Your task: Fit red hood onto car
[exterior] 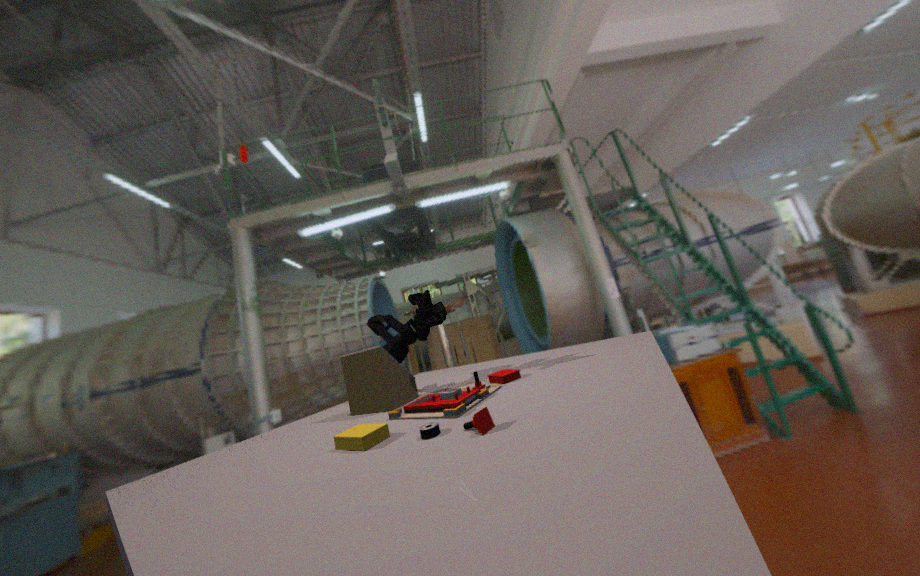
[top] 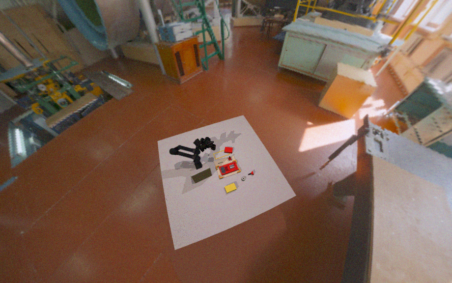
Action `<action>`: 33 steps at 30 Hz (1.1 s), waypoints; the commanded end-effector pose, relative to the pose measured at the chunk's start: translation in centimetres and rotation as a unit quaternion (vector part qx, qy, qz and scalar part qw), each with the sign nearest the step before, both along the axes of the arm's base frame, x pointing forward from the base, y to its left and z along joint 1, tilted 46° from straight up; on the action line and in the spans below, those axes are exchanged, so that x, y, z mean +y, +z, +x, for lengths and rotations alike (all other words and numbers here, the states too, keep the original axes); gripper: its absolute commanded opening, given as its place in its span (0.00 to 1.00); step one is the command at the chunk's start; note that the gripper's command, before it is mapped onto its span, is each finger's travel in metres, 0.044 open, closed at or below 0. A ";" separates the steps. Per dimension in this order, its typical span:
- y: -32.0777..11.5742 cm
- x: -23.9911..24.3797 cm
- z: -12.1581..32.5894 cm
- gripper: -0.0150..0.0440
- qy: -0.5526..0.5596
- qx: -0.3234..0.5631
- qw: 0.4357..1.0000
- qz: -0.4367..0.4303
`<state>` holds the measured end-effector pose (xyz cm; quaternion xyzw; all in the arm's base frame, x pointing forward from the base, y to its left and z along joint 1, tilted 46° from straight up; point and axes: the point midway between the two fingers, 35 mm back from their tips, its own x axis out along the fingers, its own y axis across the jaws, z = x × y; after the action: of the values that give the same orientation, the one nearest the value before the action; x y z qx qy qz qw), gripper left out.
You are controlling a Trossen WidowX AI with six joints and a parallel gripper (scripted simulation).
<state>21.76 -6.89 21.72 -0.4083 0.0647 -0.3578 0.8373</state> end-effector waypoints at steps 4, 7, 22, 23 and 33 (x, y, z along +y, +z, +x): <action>0.4 1.3 2.4 0.43 0.045 0.019 0.999 0.007; 0.4 2.9 5.3 0.57 0.098 0.046 0.994 0.024; -4.5 10.7 15.4 1.00 0.284 0.231 0.900 0.238; -5.0 11.2 15.8 1.00 0.289 0.244 0.889 0.258; -9.8 15.6 17.8 1.00 0.283 0.374 0.743 0.477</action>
<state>39.27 7.41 13.41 -0.1232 0.3563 0.1278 0.9173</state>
